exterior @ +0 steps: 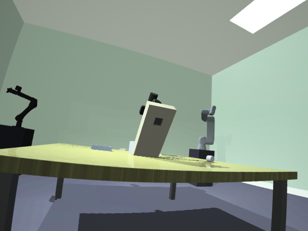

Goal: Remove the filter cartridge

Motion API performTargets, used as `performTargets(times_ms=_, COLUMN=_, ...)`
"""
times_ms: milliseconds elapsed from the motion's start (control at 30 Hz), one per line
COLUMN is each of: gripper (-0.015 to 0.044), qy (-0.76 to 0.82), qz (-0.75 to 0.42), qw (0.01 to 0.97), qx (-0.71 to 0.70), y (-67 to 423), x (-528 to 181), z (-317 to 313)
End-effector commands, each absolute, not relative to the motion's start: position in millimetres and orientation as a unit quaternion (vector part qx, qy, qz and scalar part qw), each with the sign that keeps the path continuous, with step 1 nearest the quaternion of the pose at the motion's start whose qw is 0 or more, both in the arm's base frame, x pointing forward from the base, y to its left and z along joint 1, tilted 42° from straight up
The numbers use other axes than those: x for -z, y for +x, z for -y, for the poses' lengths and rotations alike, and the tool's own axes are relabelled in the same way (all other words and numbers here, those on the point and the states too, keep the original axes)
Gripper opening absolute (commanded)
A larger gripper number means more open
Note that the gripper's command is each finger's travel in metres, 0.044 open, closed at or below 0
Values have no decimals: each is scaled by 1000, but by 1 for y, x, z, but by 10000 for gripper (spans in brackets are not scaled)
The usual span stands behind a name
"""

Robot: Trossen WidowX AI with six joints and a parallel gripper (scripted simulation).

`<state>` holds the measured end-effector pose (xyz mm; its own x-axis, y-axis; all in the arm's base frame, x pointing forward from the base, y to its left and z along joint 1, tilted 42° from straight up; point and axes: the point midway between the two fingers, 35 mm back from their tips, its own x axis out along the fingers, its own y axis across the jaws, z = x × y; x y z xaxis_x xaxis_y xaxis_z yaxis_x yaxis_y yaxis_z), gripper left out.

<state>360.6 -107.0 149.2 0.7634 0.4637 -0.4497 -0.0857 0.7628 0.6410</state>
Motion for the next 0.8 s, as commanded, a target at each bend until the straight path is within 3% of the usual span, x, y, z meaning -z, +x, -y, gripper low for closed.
performTargets(times_ms=0, gripper=112, qy=307, qz=-313, qw=885, qx=-155, y=364, x=-144, z=104)
performTargets(times_ms=300, gripper=52, qy=308, qz=-307, qw=887, qx=-155, y=361, x=-149, z=107)
performTargets(times_ms=367, gripper=0, qy=308, qz=-307, qw=887, qx=-155, y=361, x=-149, z=107)
performTargets(times_ms=767, gripper=0, qy=170, qz=-286, qw=922, qx=-201, y=365, x=-143, z=103)
